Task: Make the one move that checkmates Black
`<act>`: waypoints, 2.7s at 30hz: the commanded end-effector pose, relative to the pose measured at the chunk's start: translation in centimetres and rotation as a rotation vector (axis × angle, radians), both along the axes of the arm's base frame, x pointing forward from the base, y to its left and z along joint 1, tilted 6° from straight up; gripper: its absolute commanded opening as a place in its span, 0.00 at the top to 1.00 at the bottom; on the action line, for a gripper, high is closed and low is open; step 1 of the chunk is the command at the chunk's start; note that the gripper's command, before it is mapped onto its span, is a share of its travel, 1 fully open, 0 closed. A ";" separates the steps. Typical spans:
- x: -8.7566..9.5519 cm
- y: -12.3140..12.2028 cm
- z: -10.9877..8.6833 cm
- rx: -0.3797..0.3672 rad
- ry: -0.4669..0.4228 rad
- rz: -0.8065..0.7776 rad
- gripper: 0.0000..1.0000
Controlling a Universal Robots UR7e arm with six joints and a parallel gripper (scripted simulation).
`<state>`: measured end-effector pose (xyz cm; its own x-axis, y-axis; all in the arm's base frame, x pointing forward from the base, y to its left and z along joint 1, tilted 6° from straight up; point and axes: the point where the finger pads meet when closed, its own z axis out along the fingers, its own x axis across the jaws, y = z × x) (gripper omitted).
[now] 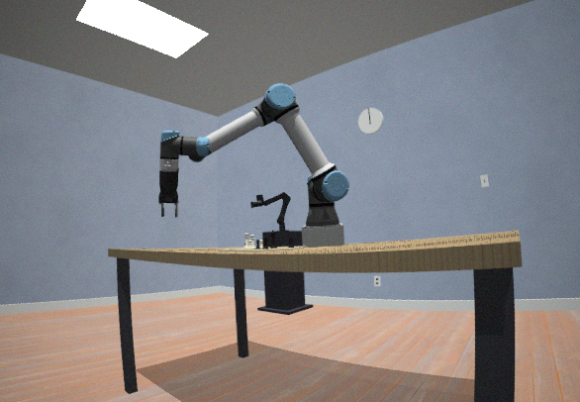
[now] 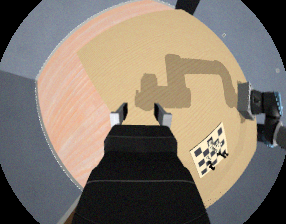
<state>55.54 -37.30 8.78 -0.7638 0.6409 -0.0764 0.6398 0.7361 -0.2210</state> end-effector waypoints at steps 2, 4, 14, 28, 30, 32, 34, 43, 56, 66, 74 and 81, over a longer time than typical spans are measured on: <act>0.0 0.0 0.1 -0.001 -0.002 0.000 0.00; 0.0 0.0 0.1 -0.001 -0.002 0.000 0.00; 0.0 0.0 0.1 -0.001 -0.002 0.000 0.00; -0.3 0.3 0.0 0.005 0.009 -0.030 0.00; -0.4 0.5 -0.1 0.009 0.016 -0.048 0.00; -0.7 0.7 -0.2 0.014 0.024 -0.071 0.00; -0.7 0.7 -0.2 0.014 0.024 -0.071 0.00; -2.1 2.4 -0.9 0.051 0.090 -0.246 0.00; -5.3 6.3 -2.6 0.145 0.234 -0.646 0.00; -9.7 11.7 -5.0 0.273 0.434 -1.198 0.00; -12.9 15.7 -6.8 0.364 0.574 -1.584 0.00; -15.7 19.0 -8.2 0.449 0.706 -1.949 0.00</act>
